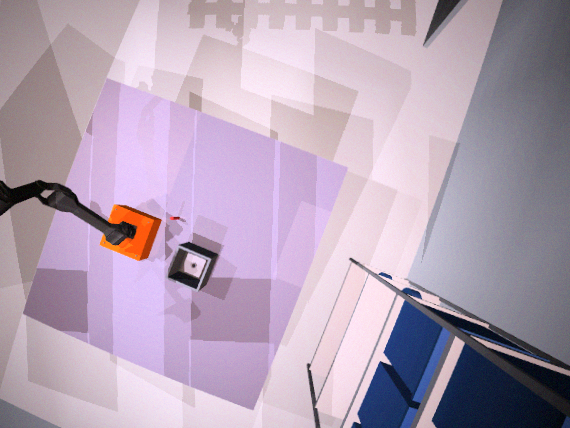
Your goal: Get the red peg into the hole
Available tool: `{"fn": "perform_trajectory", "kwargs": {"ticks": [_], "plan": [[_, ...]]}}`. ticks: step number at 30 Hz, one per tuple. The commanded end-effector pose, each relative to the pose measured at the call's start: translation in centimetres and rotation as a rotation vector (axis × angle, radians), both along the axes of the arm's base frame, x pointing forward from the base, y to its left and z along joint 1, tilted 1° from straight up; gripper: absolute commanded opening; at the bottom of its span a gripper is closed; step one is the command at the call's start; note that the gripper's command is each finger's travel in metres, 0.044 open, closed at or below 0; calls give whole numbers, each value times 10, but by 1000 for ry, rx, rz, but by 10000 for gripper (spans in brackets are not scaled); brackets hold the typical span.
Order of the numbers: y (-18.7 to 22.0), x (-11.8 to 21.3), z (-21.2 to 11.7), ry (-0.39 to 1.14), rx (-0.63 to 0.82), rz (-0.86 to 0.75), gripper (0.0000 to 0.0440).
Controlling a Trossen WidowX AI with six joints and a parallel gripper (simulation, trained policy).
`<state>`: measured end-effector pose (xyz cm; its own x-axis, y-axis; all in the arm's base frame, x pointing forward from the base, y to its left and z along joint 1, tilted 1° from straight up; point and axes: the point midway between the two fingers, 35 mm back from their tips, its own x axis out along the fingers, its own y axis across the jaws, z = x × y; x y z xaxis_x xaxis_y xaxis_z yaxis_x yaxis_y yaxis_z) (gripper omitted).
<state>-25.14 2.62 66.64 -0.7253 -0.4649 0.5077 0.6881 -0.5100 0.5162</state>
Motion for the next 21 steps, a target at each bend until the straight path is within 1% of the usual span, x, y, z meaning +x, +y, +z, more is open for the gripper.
{"fn": "perform_trajectory", "kwargs": {"ticks": [1,3,12,21], "plan": [[-1,2,1,13,17,-4,420],[-4,7,3,46,46,-9,440],[-17,33,11,186,167,-46,440],[-21,58,14,296,244,-106,440]]}}
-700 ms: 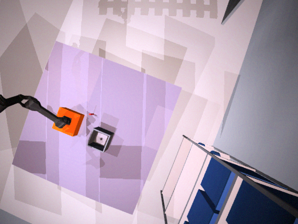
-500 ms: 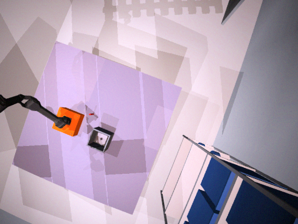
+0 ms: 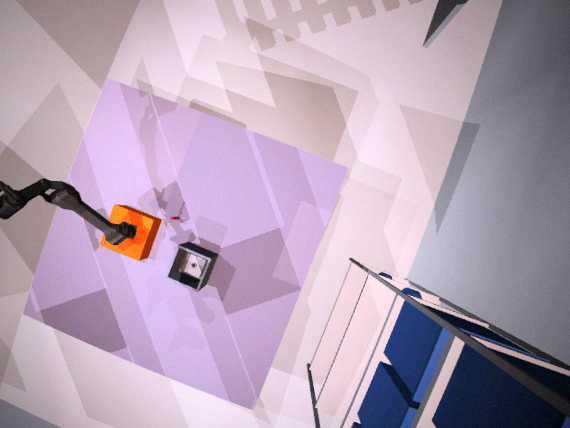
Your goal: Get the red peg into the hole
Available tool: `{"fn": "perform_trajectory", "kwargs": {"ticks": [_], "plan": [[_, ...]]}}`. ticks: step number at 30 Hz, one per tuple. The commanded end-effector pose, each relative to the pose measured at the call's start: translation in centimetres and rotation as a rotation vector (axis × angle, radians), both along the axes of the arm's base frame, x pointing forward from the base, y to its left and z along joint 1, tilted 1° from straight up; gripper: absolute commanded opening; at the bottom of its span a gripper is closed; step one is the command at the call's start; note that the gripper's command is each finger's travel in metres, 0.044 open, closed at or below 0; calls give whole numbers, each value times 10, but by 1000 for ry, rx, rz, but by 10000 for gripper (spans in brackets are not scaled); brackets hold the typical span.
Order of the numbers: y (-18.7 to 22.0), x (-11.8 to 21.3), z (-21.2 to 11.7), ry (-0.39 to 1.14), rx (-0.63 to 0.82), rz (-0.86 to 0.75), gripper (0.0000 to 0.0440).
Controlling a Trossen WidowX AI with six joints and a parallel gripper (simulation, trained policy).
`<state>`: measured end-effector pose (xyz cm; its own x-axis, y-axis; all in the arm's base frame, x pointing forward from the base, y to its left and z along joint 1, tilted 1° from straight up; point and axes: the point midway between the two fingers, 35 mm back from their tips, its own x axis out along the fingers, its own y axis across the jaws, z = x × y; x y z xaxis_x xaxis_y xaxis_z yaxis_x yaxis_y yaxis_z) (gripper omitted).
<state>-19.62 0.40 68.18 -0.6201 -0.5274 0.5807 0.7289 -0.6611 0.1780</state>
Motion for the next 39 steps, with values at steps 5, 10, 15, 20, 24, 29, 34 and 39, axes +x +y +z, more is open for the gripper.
{"fn": "perform_trajectory", "kwargs": {"ticks": [5,10,15,20,24,29,34,39], "plan": [[-1,14,-1,70,44,-31,440],[-4,25,-1,120,77,-44,440],[-10,37,-3,170,115,-50,440],[-18,48,-6,219,157,-49,440],[-27,58,-9,258,197,-42,440],[-41,70,-14,306,254,-23,440],[-59,85,-20,353,312,19,440],[-80,104,-26,391,344,110,440]]}}
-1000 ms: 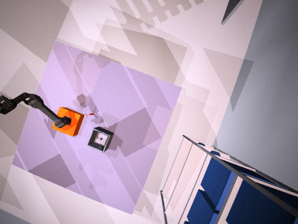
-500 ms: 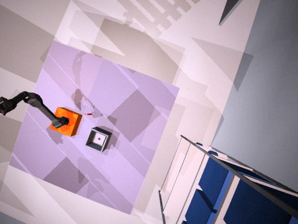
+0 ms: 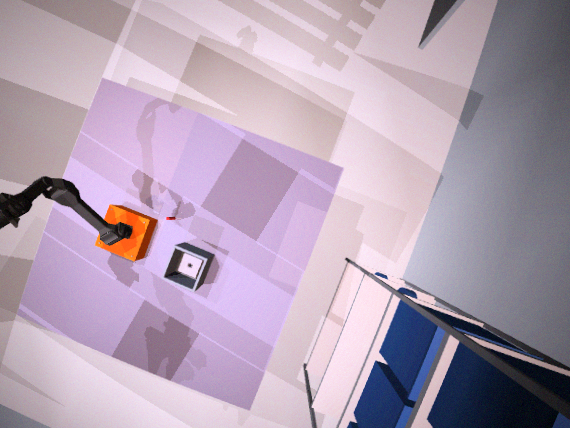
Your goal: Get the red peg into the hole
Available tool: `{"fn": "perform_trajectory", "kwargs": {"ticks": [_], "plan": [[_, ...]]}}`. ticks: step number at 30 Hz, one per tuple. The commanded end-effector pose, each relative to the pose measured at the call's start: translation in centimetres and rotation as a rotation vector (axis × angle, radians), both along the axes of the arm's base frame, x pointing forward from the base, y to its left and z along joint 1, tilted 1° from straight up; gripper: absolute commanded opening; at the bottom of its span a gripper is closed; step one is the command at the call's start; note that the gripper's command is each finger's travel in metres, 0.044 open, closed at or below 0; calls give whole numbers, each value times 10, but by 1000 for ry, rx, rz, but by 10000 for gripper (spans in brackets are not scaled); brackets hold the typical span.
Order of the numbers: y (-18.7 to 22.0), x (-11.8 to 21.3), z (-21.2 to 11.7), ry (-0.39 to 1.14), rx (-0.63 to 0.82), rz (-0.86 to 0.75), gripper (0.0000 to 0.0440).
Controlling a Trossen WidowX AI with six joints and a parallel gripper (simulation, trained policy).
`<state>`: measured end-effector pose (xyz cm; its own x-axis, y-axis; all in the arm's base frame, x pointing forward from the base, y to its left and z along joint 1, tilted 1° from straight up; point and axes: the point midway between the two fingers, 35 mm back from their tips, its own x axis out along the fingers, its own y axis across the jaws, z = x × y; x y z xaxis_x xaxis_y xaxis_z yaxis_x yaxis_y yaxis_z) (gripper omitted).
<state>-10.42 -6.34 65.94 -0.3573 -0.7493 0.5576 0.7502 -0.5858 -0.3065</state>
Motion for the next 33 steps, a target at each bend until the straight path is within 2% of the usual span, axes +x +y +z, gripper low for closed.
{"fn": "perform_trajectory", "kwargs": {"ticks": [1,17,27,33], "plan": [[-17,16,-5,17,36,59,440],[-62,94,-31,19,134,455,440],[-73,149,-55,7,218,716,440],[-78,177,-74,21,296,800,440]]}}
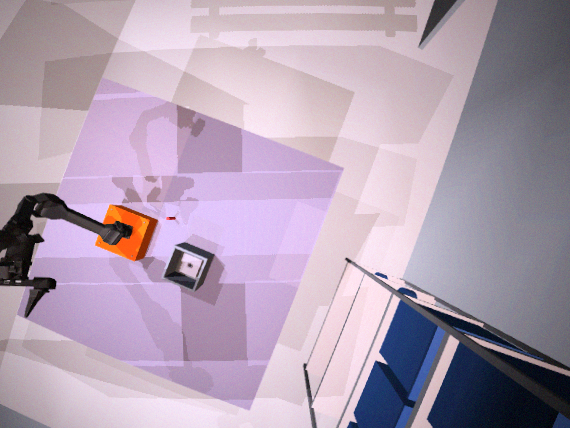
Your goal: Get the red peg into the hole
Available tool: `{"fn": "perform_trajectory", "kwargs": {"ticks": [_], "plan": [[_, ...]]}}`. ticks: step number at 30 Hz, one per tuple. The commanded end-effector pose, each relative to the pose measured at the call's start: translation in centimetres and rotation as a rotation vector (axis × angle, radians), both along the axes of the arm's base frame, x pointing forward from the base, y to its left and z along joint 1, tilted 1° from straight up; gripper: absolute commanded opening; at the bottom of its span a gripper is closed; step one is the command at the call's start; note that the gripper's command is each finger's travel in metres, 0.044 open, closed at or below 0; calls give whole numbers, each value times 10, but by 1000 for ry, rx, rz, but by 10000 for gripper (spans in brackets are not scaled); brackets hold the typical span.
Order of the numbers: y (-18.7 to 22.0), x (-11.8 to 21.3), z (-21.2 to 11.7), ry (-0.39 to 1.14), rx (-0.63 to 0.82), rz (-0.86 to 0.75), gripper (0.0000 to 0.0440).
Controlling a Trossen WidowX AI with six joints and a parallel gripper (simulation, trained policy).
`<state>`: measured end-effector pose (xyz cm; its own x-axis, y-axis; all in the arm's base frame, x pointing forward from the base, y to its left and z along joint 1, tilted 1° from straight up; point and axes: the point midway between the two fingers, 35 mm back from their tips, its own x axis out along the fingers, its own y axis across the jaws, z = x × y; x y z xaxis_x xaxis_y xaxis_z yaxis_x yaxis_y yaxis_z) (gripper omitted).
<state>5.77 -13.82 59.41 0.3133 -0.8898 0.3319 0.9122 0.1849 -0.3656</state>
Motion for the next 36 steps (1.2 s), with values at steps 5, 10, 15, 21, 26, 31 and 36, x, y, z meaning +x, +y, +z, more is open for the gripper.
{"fn": "perform_trajectory", "kwargs": {"ticks": [5,10,15,21,26,31,36], "plan": [[-5,38,-26,55,86,102,440],[-4,61,-44,77,149,184,440],[1,83,-63,92,220,270,440],[10,108,-87,110,315,372,440],[20,126,-109,125,402,450,440],[32,142,-131,144,494,519,440],[45,155,-154,165,592,579,440]]}}
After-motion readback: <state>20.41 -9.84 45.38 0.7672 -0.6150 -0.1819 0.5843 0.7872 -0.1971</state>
